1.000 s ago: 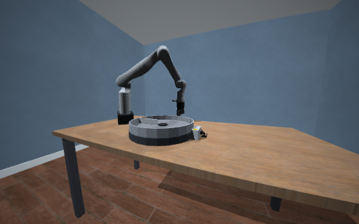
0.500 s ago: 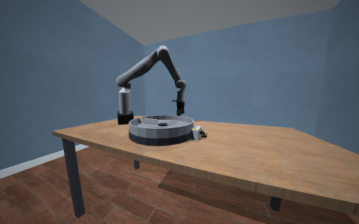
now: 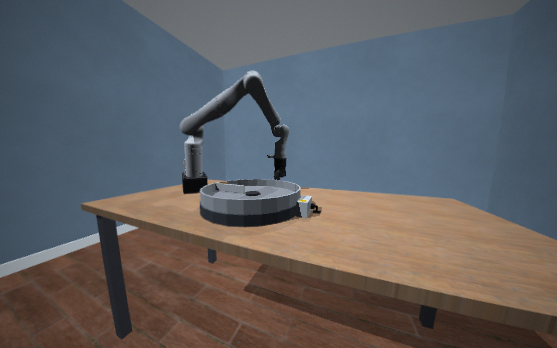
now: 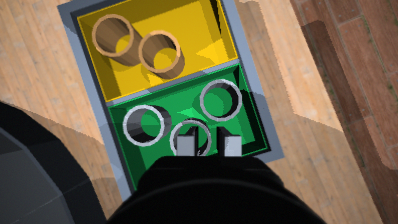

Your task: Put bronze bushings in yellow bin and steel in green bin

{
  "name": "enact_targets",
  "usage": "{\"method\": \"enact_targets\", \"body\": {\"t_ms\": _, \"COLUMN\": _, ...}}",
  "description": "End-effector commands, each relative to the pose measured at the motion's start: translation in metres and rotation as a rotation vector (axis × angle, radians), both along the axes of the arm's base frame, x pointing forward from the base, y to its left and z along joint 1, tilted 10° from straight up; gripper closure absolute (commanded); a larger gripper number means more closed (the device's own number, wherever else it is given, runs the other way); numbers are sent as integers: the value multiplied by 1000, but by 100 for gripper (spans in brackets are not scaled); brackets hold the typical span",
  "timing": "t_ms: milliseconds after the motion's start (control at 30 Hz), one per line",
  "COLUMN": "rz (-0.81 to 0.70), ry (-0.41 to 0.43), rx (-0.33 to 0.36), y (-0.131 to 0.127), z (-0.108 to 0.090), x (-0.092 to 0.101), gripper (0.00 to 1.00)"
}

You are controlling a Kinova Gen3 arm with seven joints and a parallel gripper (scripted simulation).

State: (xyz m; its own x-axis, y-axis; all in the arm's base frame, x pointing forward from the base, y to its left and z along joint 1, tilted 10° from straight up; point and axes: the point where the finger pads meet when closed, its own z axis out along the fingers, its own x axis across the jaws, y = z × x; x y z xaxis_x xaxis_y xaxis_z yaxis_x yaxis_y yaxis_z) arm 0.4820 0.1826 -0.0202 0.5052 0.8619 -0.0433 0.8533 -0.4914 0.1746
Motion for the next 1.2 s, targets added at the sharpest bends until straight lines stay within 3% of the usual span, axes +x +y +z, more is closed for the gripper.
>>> {"method": "enact_targets", "body": {"t_ms": 0, "rz": 0, "ry": -2, "rx": 1, "y": 0, "z": 1, "x": 1, "gripper": 53}}
{"method": "enact_targets", "body": {"t_ms": 1167, "rz": 0, "ry": -2, "rx": 1, "y": -1, "z": 6, "x": -1, "gripper": 53}}
